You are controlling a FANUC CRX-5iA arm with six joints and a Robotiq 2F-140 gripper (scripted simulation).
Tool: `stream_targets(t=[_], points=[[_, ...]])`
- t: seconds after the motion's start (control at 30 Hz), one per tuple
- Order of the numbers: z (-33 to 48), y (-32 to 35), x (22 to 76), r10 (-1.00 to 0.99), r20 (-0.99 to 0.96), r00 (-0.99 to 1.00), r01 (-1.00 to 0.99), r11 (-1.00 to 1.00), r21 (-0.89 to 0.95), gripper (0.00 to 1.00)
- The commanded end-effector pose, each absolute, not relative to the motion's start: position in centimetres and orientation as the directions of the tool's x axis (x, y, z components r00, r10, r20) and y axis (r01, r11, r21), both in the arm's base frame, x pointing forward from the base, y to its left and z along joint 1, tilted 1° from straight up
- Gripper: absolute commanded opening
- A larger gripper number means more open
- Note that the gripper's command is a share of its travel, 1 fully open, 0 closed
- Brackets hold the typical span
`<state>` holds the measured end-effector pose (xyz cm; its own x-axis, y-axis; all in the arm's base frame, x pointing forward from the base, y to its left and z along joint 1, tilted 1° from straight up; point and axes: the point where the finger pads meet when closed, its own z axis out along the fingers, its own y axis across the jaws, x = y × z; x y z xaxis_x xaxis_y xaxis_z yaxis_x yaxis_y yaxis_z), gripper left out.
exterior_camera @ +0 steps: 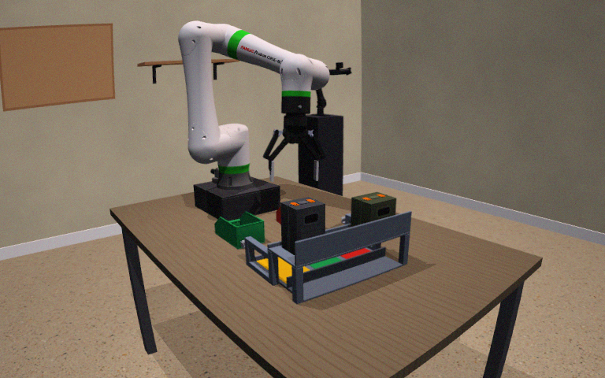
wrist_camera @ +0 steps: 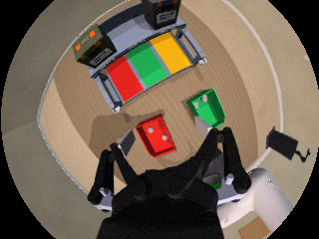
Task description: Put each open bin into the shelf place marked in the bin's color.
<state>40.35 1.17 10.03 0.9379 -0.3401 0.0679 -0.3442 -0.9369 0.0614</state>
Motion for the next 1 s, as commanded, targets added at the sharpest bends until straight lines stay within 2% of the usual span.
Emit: stream_targets(t=[0.0,0.23,0.57,0.6,0.97], points=[[9.7,2.0,36.7,-0.262,0.029,0.965,-0.263,-0.964,0.034,1.00],[9.0,2.7,33.3,-0.180,-0.006,0.984,-0.180,-0.984,0.003,1.00],[8.9,2.8,33.0,-0.172,-0.009,0.985,-0.172,-0.985,0.000,1.00],[8.9,2.8,33.0,-0.172,-0.009,0.985,-0.172,-0.985,0.000,0.00],[8.9,2.8,33.0,-0.172,-0.009,0.985,-0.172,-0.985,0.000,0.00]])
